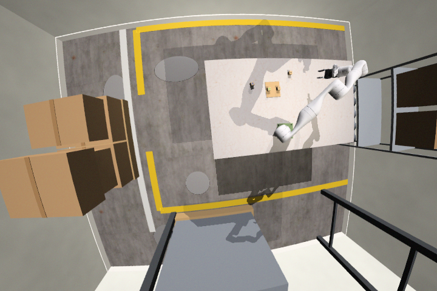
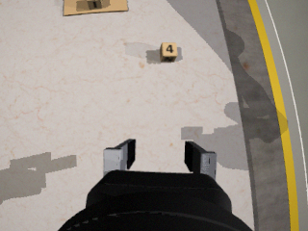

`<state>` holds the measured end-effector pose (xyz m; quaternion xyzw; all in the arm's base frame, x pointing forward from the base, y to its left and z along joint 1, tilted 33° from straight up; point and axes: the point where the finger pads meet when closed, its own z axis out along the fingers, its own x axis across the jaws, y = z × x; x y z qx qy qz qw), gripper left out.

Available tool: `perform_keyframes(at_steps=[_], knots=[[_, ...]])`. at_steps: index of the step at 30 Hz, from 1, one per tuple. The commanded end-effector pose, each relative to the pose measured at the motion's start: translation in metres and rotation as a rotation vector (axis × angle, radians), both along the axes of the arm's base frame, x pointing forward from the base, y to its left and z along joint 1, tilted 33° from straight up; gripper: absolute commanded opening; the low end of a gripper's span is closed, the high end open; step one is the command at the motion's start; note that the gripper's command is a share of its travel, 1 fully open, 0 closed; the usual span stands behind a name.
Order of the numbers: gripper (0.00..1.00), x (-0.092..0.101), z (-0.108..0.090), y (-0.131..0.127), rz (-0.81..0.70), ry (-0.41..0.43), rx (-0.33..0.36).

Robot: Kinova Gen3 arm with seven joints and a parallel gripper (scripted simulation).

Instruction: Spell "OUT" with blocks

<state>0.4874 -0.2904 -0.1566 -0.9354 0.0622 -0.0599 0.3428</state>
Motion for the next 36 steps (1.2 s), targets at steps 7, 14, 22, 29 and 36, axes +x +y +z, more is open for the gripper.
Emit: perform_keyframes(at_steps=[7, 14, 22, 29, 36], knots=[[1.00, 0.001, 0.001, -0.001, -0.001, -0.002, -0.002], [1.00, 0.001, 0.001, -0.001, -0.001, -0.002, -0.002], [1.00, 0.002, 0.003, 0.001, -0.001, -0.002, -0.002], [1.00, 0.020, 0.016, 0.021, -0.001, 0.000, -0.002], [1.00, 0.045, 0.038, 0.057, -0.001, 0.004, -0.002]])
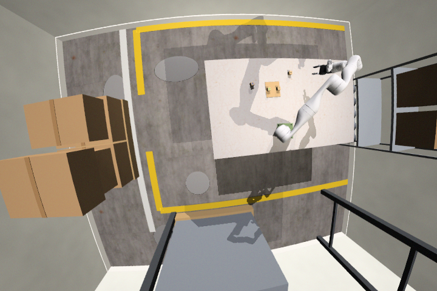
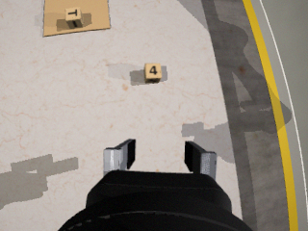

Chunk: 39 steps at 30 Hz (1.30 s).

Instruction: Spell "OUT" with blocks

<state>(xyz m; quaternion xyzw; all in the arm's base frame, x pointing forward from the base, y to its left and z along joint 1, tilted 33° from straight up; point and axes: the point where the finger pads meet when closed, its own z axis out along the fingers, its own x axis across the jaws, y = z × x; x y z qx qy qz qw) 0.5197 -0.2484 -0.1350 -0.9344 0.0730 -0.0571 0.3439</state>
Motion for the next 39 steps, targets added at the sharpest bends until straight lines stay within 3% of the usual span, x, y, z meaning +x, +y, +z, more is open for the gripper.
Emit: perform_keyframes(at_steps=[1, 10, 13, 15, 19, 25, 30, 32, 39], knots=[[1.00, 0.018, 0.022, 0.024, 0.017, -0.006, -0.006], [1.00, 0.055, 0.079, 0.134, 0.025, 0.016, -0.008], [1.00, 0.058, 0.097, 0.172, 0.029, 0.026, -0.010], [1.00, 0.058, 0.097, 0.172, 0.029, 0.026, -0.010], [1.00, 0.053, 0.124, 0.235, 0.038, 0.045, -0.018], [1.00, 0.029, 0.156, 0.313, 0.054, 0.073, -0.035], [1.00, -0.008, 0.179, 0.373, 0.069, 0.098, -0.060], [1.00, -0.008, 0.179, 0.373, 0.069, 0.098, -0.060], [1.00, -0.061, 0.199, 0.425, 0.088, 0.123, -0.097]])
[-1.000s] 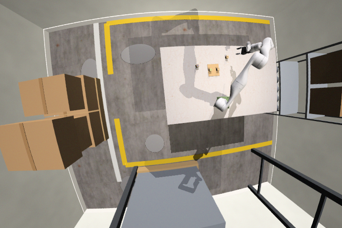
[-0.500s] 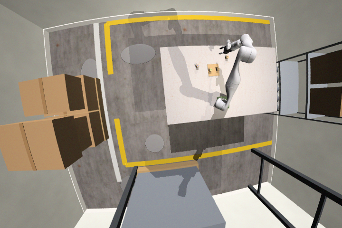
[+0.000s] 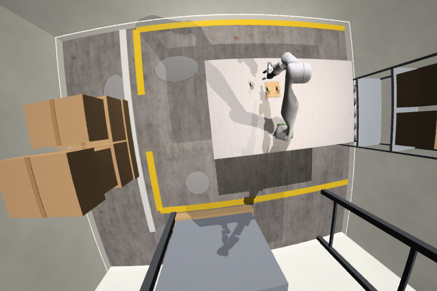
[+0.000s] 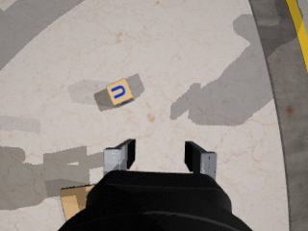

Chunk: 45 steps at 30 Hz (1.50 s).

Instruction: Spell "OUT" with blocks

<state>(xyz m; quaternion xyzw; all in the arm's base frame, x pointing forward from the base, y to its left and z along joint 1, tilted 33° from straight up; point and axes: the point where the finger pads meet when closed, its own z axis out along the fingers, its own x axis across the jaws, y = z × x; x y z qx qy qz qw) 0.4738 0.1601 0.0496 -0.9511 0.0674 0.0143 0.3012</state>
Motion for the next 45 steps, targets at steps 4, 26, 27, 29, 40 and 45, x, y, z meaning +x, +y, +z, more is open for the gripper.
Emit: perform_keyframes(at_steps=[4, 26, 27, 29, 40, 45], knots=[[1.00, -0.036, 0.021, 0.032, 0.040, -0.007, -0.029], [1.00, -0.052, 0.024, 0.042, 0.046, -0.002, -0.040], [1.00, -0.052, 0.024, 0.042, 0.046, -0.002, -0.040], [1.00, -0.052, 0.024, 0.042, 0.046, -0.002, -0.040], [1.00, -0.052, 0.024, 0.042, 0.046, -0.002, -0.040], [1.00, -0.052, 0.024, 0.042, 0.046, -0.002, -0.040]])
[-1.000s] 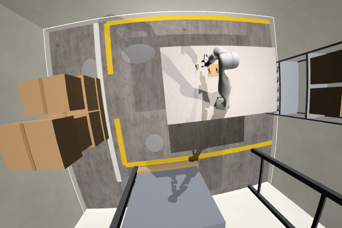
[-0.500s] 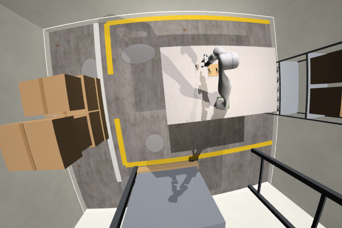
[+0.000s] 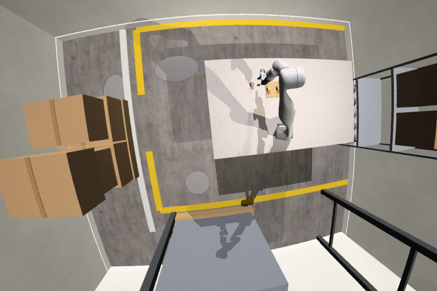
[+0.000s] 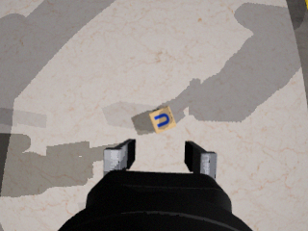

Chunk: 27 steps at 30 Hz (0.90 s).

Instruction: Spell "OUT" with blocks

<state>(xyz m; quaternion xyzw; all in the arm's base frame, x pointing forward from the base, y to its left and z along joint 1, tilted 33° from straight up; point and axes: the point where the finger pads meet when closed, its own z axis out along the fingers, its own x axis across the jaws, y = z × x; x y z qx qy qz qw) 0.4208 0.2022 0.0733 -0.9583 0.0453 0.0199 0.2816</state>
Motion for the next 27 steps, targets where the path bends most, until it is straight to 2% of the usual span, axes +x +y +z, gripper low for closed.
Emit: perform_keyframes(at_steps=[1, 21, 24, 27], knots=[[1.00, 0.001, 0.000, 0.000, -0.001, -0.001, 0.000], [1.00, 0.001, 0.000, -0.002, -0.001, -0.001, -0.001], [1.00, -0.001, -0.009, -0.016, -0.002, -0.002, -0.004], [1.00, -0.006, -0.028, -0.048, -0.003, -0.001, -0.009]])
